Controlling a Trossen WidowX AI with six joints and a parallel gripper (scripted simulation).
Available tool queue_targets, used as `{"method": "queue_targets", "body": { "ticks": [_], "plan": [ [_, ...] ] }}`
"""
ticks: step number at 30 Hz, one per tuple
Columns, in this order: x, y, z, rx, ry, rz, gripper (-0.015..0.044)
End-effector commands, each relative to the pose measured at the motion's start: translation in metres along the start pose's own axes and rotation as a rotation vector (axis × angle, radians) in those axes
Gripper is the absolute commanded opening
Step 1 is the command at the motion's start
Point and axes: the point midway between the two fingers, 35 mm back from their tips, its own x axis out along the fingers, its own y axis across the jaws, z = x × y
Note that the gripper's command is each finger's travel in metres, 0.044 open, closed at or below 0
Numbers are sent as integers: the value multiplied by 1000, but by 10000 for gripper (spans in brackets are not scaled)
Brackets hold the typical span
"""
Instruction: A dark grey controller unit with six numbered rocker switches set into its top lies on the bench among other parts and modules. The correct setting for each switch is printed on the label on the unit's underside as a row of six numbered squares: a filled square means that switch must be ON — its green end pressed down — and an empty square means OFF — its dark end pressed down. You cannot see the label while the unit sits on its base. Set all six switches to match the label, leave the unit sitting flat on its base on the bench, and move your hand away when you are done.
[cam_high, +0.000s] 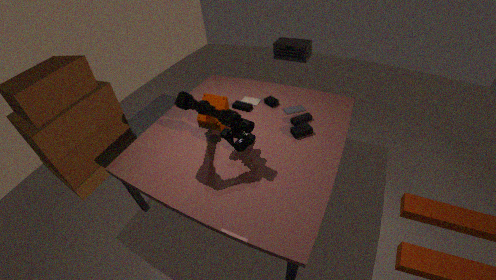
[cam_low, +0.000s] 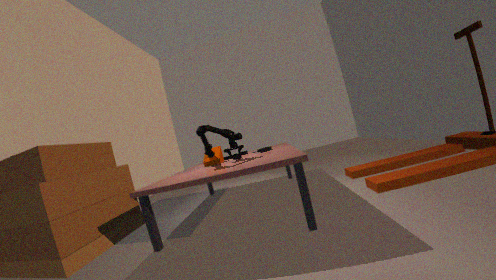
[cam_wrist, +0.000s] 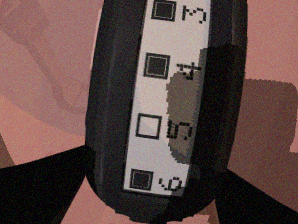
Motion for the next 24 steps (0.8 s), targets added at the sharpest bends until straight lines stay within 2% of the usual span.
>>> {"method": "queue_targets", "body": {
  "ticks": [1, 24],
  "plan": [
    [3, 0, 3, -16, -10, -2, 338],
    [18, 0, 0, -15, -9, -2, 338]
  ]
}}
